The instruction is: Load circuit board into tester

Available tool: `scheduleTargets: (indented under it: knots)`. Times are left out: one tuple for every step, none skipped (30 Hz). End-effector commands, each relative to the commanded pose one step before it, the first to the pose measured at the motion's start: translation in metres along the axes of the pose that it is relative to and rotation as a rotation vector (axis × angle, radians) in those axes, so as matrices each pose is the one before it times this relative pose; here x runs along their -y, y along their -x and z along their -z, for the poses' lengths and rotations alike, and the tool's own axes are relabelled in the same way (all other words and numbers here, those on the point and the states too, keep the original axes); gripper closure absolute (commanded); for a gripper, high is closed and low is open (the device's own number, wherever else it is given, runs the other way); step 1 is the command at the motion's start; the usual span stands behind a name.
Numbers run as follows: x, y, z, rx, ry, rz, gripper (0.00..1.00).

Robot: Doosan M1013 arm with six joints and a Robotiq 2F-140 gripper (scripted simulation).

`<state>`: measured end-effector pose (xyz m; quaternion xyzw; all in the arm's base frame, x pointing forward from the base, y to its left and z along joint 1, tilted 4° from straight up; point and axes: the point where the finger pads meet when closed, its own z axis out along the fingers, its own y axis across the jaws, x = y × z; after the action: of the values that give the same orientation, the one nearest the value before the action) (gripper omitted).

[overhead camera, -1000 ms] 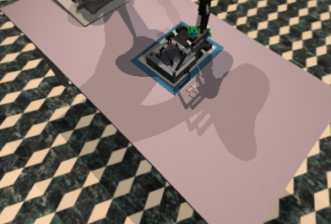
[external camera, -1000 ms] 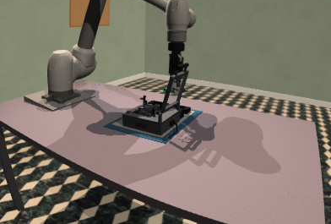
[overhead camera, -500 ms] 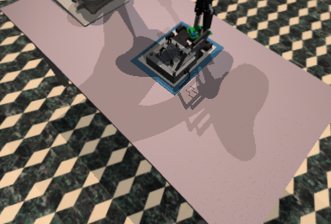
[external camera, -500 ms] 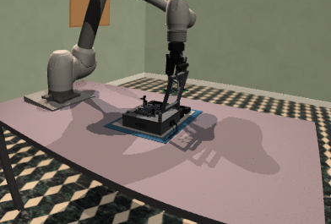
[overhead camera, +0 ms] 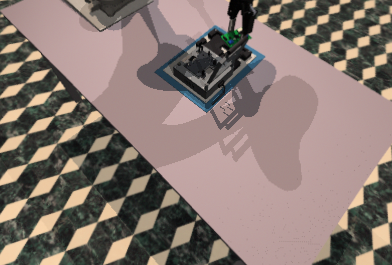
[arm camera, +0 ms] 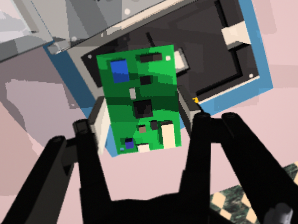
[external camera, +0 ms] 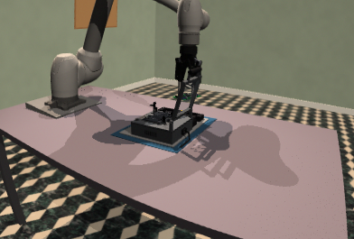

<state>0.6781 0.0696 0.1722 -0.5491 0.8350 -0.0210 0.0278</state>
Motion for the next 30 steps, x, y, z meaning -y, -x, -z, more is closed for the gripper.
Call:
scheduleTargets:
  knots:
    - [-0.00001, -0.00001, 0.00013, 0.00161, 0.00068, 0.05497, 0.54]
    - [0.0, 0.0, 0.0, 0.0, 0.0, 0.01288, 0.54]
    - [0.0, 0.0, 0.0, 0.0, 0.0, 0.0, 0.54]
    - [0.0, 0.0, 0.0, 0.0, 0.0, 0.0, 0.54]
    - [0.0, 0.0, 0.0, 0.0, 0.0, 0.01251, 0.54]
    - [0.0, 0.0, 0.0, 0.0, 0.0, 0.01214, 0.54]
    - [0.0, 0.0, 0.0, 0.0, 0.0, 0.01177, 0.54]
    - [0.0, 0.0, 0.0, 0.0, 0.0, 0.0114, 0.54]
    - [0.0, 0.0, 0.0, 0.0, 0.0, 0.01103, 0.54]
    - [0.0, 0.0, 0.0, 0.0, 0.0, 0.01066, 0.54]
    - [0.0, 0.0, 0.0, 0.0, 0.0, 0.01029, 0.54]
    - [0.0, 0.0, 0.0, 0.0, 0.0, 0.00992, 0.54]
    - [0.0, 0.0, 0.0, 0.0, 0.0, 0.00955, 0.54]
    - [0.0, 0.0, 0.0, 0.0, 0.0, 0.00919, 0.54]
    - [0.0, 0.0, 0.0, 0.0, 0.0, 0.00883, 0.54]
    - [0.0, 0.0, 0.0, 0.0, 0.0, 0.00847, 0.54]
    - [0.0, 0.0, 0.0, 0.0, 0.0, 0.00811, 0.54]
    - [0.0, 0.0, 0.0, 0.0, 0.0, 0.00775, 0.54]
    - [0.0, 0.0, 0.0, 0.0, 0.0, 0.0074, 0.54]
    - [0.0, 0.0, 0.0, 0.0, 0.0, 0.0, 0.54]
    - [0.0, 0.0, 0.0, 0.0, 0.0, 0.0, 0.54]
    - [0.0, 0.0, 0.0, 0.0, 0.0, 0.00705, 0.54]
    - [0.0, 0.0, 0.0, 0.0, 0.0, 0.00671, 0.54]
    - [0.0, 0.0, 0.0, 0.0, 0.0, 0.00637, 0.54]
    - [0.0, 0.0, 0.0, 0.0, 0.0, 0.00604, 0.54]
    - [0.0, 0.0, 0.0, 0.0, 0.0, 0.00571, 0.54]
    - [0.0, 0.0, 0.0, 0.0, 0.0, 0.00538, 0.54]
    - [0.0, 0.0, 0.0, 0.0, 0.0, 0.00506, 0.54]
    - [0.0, 0.0, 0.0, 0.0, 0.0, 0.00475, 0.54]
    - [0.0, 0.0, 0.0, 0.0, 0.0, 0.00444, 0.54]
